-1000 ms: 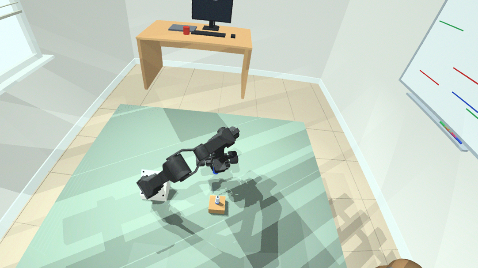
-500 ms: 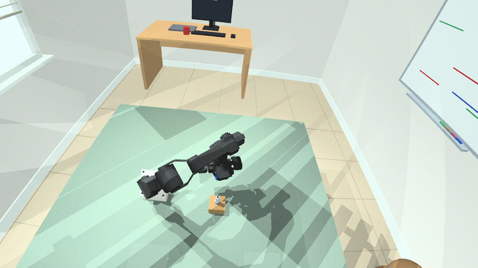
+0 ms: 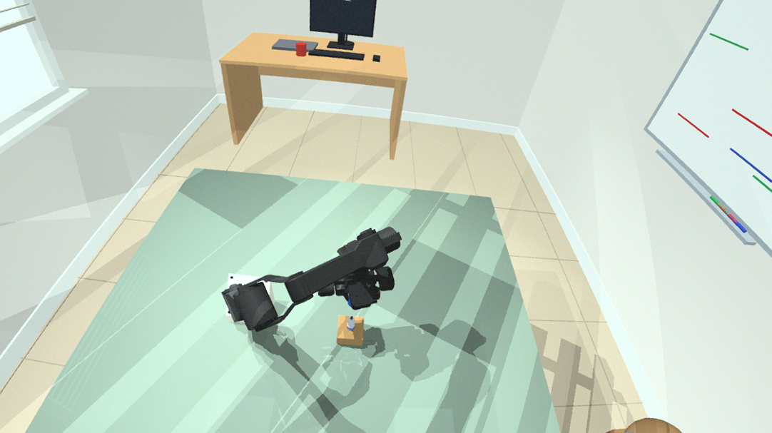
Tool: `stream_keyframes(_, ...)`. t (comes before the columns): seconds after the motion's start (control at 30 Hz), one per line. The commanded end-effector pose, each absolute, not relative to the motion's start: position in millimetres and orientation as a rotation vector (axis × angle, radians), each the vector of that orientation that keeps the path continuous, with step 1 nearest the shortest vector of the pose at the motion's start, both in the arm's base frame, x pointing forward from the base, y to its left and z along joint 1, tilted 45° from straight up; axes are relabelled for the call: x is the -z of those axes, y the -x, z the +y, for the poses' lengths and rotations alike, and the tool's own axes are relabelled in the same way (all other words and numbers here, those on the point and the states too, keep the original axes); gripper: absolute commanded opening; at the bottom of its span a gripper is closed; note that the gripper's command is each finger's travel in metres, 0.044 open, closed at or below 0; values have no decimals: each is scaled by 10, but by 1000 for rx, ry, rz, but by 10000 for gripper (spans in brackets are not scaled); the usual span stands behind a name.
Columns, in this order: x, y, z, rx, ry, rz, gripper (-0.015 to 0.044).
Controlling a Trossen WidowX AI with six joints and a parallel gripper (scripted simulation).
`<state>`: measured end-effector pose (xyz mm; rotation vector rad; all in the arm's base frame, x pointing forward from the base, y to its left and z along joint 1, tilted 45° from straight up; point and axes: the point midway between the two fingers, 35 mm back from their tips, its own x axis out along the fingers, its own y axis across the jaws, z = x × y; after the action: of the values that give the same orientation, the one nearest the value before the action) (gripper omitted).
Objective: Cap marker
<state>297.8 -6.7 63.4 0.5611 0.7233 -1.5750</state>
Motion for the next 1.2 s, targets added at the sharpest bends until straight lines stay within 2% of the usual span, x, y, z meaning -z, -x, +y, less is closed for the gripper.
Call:
stream_keyframes(0.0, -825, -2955, -176, 1573, -557, 719, 0)
stream_keyframes(0.27, -950, -2923, -258, 1575, -554, 716, 0)
stream_keyframes(1.17, -690, -2890, -509, 1574, -555, 716, 0)
